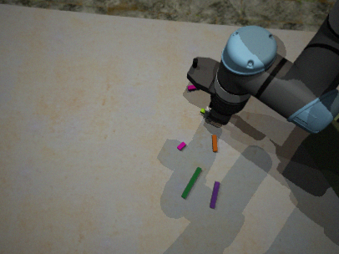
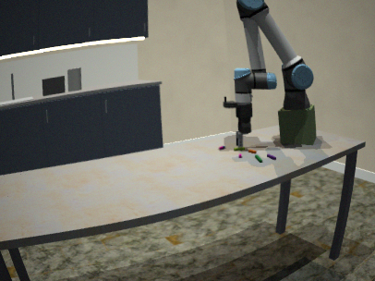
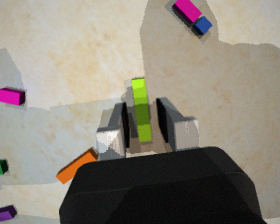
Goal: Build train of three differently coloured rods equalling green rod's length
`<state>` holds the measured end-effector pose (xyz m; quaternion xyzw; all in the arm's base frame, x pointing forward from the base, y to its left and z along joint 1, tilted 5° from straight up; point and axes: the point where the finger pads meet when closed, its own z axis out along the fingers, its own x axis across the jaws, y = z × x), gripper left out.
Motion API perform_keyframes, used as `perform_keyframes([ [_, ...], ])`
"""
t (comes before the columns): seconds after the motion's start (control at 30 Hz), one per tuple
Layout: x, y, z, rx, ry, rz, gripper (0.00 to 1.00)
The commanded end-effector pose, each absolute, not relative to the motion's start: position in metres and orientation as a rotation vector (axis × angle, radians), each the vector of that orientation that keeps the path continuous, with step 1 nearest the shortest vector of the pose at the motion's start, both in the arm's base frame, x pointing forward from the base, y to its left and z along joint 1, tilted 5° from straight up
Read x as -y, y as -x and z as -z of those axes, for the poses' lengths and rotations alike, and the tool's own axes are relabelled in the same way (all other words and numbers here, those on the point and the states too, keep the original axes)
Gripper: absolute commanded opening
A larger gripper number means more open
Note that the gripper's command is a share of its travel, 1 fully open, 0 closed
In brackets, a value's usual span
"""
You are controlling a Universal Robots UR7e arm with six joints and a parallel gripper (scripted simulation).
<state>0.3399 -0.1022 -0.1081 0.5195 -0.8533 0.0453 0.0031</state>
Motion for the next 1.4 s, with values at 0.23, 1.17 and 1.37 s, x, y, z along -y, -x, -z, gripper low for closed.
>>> perform_keyframes([
  [0.23, 0.102, -0.34, 0.11, 2.676, -1.629, -0.143, 0.54],
  [1.17, 0.104, -0.341, 0.125, 2.676, -1.629, -0.143, 0.54],
  [1.37, 0.104, -0.341, 0.125, 2.676, -1.629, -0.143, 0.54],
])
